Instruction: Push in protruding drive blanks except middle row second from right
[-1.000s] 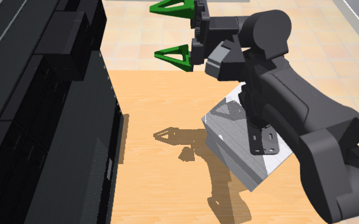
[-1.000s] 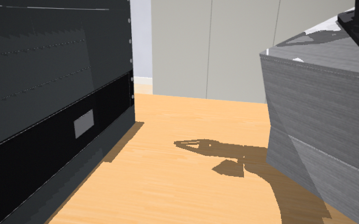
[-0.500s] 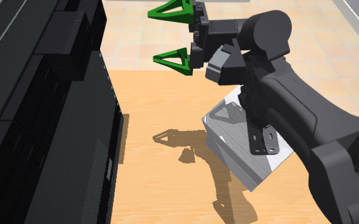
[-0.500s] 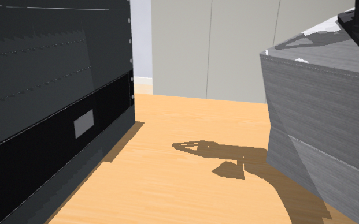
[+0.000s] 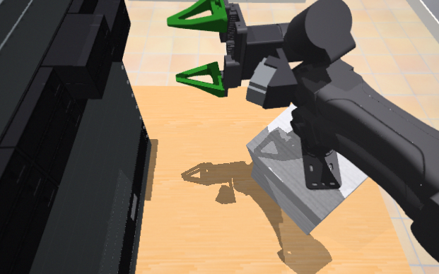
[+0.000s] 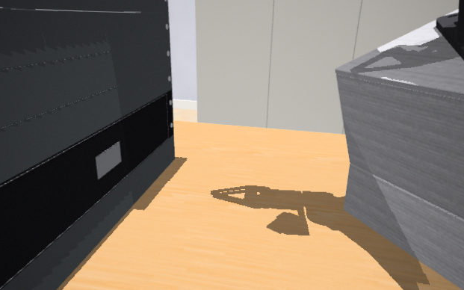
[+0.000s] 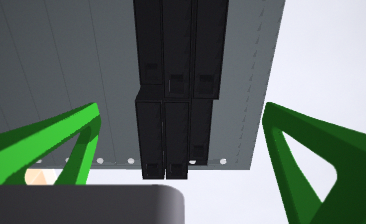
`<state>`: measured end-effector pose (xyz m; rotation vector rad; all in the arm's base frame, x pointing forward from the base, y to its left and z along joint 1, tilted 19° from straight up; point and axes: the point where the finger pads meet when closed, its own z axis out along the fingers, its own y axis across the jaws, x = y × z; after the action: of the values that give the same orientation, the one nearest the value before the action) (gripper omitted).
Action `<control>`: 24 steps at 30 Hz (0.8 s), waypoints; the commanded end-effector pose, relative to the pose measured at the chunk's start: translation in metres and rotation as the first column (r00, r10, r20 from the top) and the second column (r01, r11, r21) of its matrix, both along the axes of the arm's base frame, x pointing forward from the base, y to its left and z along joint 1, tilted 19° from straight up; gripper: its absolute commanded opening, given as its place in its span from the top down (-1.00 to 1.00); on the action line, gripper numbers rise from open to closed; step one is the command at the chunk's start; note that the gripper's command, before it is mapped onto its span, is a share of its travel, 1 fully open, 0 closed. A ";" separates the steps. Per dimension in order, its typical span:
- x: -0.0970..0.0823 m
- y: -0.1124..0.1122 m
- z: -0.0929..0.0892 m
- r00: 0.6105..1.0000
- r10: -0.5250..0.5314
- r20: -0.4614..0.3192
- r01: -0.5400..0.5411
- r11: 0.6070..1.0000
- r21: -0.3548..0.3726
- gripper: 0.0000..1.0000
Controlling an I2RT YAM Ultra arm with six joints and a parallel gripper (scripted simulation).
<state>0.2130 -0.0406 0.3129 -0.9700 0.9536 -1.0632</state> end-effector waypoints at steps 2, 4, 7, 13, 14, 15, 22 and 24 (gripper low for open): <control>0.008 0.000 0.016 0.995 -0.102 -0.006 0.102 0.995 0.020 -1.00; 0.011 0.004 0.018 0.995 -0.102 -0.006 0.102 0.995 0.021 -1.00; 0.012 0.005 0.020 0.995 -0.102 -0.005 0.102 0.995 0.021 -1.00; 0.020 0.014 0.027 0.995 -0.102 -0.004 0.102 0.994 0.025 -1.00; 0.021 0.015 0.028 0.995 -0.102 -0.003 0.102 0.994 0.026 -1.00; 0.022 0.016 0.029 0.995 -0.102 -0.003 0.102 0.994 0.026 -1.00; 0.036 0.020 0.027 0.994 -0.102 -0.037 0.103 0.994 0.039 -1.00; 0.036 0.020 0.027 0.994 -0.102 -0.037 0.103 0.994 0.039 -1.00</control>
<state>0.2420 -0.0072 0.3366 -0.9633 0.9642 -1.0493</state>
